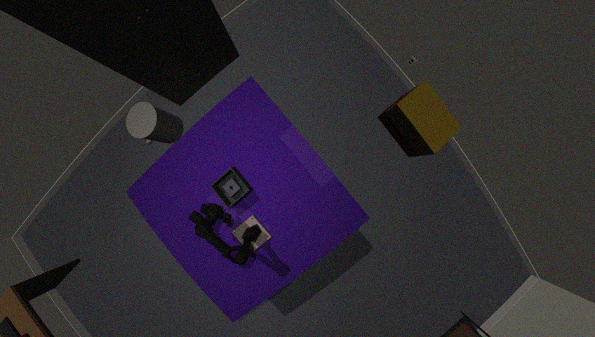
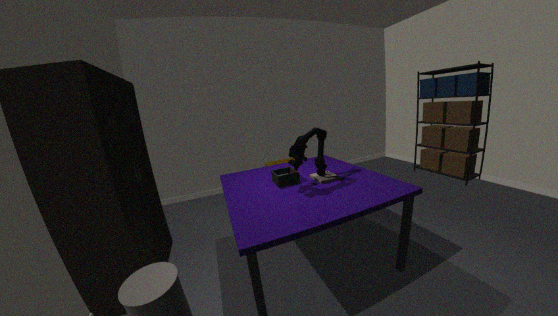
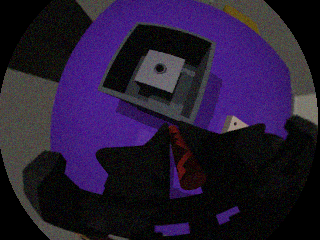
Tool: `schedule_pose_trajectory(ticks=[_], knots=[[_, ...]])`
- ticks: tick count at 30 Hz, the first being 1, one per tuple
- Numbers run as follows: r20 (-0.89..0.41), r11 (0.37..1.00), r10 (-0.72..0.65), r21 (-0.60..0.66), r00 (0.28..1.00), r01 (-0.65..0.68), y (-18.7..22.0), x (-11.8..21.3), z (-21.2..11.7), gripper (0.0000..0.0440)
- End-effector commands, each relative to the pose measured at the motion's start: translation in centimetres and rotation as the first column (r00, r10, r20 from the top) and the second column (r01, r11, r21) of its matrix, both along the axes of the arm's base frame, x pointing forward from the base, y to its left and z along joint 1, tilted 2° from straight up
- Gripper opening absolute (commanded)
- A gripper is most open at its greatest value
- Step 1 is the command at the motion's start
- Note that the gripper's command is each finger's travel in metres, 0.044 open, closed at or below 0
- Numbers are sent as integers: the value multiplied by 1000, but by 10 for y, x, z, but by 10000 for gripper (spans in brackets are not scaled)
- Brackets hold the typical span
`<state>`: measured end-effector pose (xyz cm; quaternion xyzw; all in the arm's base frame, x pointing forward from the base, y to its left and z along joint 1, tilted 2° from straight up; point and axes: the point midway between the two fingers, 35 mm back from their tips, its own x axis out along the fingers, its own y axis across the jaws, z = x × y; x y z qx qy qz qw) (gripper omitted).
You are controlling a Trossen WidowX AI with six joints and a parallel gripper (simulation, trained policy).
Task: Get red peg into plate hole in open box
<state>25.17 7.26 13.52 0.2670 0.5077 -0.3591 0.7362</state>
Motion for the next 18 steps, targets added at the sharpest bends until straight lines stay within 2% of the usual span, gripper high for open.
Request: schedule_pose_trajectory(ticks=[1,10,18], knots=[[24,1000,-27,-9,999,27,-11,13,5,0],[42,997,-69,-26,997,71,-47,42,1,0],[27,998,-58,-25,998,59,-74,63,-12,0]])
